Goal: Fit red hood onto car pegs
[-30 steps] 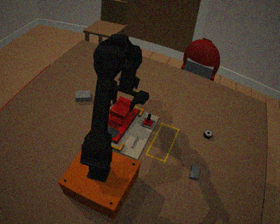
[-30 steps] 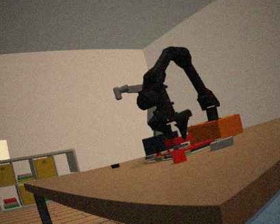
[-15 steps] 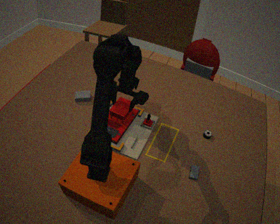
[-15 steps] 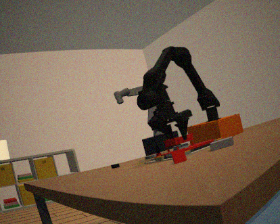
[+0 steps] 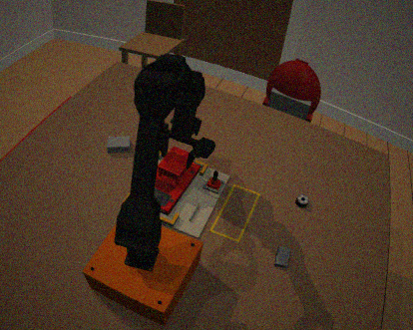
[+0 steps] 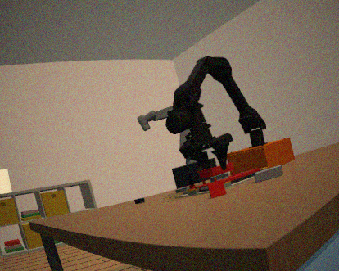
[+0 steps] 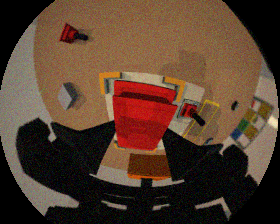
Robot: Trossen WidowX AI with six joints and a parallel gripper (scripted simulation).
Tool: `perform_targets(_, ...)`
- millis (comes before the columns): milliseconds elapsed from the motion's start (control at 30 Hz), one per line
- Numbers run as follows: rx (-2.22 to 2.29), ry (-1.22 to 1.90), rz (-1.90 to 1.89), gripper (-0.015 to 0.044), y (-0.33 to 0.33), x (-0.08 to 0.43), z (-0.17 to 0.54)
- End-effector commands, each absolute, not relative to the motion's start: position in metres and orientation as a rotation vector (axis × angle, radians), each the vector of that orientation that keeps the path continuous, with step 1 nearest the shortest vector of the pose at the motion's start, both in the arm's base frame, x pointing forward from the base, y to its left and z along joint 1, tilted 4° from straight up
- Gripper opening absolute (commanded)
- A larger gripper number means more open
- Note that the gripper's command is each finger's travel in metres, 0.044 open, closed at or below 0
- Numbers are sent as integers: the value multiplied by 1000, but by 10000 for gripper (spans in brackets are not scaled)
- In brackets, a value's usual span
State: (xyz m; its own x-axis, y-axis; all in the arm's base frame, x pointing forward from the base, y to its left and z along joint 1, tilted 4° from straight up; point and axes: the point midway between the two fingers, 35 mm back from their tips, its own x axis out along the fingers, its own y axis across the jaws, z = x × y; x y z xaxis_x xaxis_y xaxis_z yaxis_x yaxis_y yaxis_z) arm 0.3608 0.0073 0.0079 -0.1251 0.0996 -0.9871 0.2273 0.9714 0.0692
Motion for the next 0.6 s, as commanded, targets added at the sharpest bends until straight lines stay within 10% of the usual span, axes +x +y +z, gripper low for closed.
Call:
perform_targets(0, 256, 1701, -112, 0, 8, 360, 6)
perform_targets(567, 256, 1701, -112, 0, 9, 361, -3)
